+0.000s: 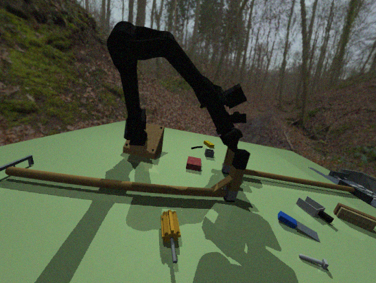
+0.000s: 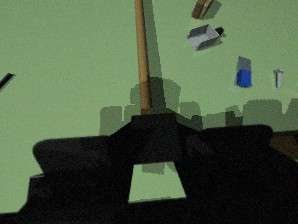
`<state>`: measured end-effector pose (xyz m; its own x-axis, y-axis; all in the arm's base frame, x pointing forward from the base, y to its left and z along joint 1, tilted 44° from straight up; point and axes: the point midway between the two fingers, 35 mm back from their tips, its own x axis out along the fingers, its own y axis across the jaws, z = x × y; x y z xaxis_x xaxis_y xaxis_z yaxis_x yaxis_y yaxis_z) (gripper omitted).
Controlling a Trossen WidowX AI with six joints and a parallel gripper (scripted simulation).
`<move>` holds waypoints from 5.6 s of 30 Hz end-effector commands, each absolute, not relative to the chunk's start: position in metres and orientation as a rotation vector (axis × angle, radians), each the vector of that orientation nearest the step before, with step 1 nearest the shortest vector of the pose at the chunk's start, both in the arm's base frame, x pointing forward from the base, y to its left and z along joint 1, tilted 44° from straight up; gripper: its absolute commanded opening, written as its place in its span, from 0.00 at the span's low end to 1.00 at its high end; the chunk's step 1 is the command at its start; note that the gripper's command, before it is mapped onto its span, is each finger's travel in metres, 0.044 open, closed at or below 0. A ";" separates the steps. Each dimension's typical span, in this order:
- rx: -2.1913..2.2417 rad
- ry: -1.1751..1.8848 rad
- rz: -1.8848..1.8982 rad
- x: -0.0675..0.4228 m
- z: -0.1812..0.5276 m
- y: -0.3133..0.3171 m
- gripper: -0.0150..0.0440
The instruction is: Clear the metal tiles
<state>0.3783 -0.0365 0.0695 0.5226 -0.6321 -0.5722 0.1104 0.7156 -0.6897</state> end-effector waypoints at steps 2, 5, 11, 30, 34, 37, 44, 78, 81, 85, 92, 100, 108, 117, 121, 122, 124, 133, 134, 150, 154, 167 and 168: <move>-0.639 0.906 -0.480 0.390 0.073 -0.037 0.25; -0.640 0.905 -0.481 0.394 0.073 -0.039 0.25; -0.640 0.904 -0.481 0.400 0.074 -0.041 0.25; -0.640 0.902 -0.482 0.418 0.078 -0.046 0.25; -0.640 0.902 -0.482 0.421 0.078 -0.048 0.25; -0.640 0.902 -0.482 0.424 0.079 -0.049 0.25; -0.640 0.901 -0.483 0.431 0.080 -0.051 0.25; -0.640 0.899 -0.483 0.463 0.085 -0.055 0.25; -0.640 0.899 -0.483 0.467 0.085 -0.055 0.25; -0.640 0.899 -0.483 0.471 0.085 -0.056 0.25; -0.640 0.898 -0.484 0.478 0.086 -0.056 0.25; -0.640 0.897 -0.484 0.487 0.086 -0.057 0.25; -0.639 0.897 -0.484 0.495 0.087 -0.059 0.25; -0.639 0.896 -0.484 0.504 0.087 -0.060 0.25; -0.639 0.896 -0.484 0.509 0.087 -0.061 0.25; -0.639 0.896 -0.484 0.510 0.087 -0.061 0.25; -0.639 0.896 -0.485 0.512 0.087 -0.061 0.25; -0.639 0.895 -0.485 0.521 0.087 -0.063 0.25; -0.639 0.895 -0.485 0.522 0.087 -0.063 0.25; -0.639 0.893 -0.485 0.538 0.087 -0.066 0.25; -0.639 0.893 -0.486 0.542 0.086 -0.067 0.25; -0.641 0.904 -0.490 0.540 0.083 -0.069 0.25; -0.641 0.904 -0.490 0.540 0.083 -0.069 0.25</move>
<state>0.5396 -0.0688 0.0824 0.5325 -0.6343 -0.5605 0.1217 0.7127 -0.6908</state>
